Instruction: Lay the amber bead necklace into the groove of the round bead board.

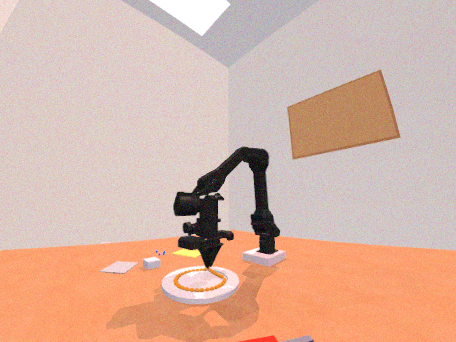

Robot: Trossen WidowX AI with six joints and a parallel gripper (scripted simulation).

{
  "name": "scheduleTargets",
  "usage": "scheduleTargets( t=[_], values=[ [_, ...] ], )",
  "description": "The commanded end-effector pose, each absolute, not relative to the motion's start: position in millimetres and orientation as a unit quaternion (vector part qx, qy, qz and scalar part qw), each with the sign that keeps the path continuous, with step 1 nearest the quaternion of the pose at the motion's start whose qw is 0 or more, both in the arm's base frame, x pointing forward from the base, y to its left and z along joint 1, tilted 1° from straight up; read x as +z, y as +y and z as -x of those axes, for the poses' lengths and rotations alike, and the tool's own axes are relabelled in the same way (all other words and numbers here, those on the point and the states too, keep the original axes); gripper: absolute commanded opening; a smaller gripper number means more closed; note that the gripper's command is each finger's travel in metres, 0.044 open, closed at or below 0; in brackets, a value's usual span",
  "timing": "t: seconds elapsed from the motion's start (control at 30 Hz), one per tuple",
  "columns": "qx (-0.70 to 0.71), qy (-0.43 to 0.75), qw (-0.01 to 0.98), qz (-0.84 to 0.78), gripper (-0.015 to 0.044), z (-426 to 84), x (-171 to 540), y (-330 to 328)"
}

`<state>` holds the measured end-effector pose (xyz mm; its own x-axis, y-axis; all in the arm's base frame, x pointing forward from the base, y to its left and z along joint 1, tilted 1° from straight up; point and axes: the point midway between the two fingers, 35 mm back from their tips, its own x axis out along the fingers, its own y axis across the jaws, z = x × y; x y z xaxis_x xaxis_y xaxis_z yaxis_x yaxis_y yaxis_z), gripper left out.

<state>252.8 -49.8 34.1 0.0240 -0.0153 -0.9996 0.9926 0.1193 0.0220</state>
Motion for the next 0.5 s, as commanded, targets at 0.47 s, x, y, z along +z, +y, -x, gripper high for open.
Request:
scheduleTargets(
  t=[0.47],
  values=[
    [-0.470,0.517,0.537,-0.473,0.0079,-250.2,29.5,-51.4]
  ],
)
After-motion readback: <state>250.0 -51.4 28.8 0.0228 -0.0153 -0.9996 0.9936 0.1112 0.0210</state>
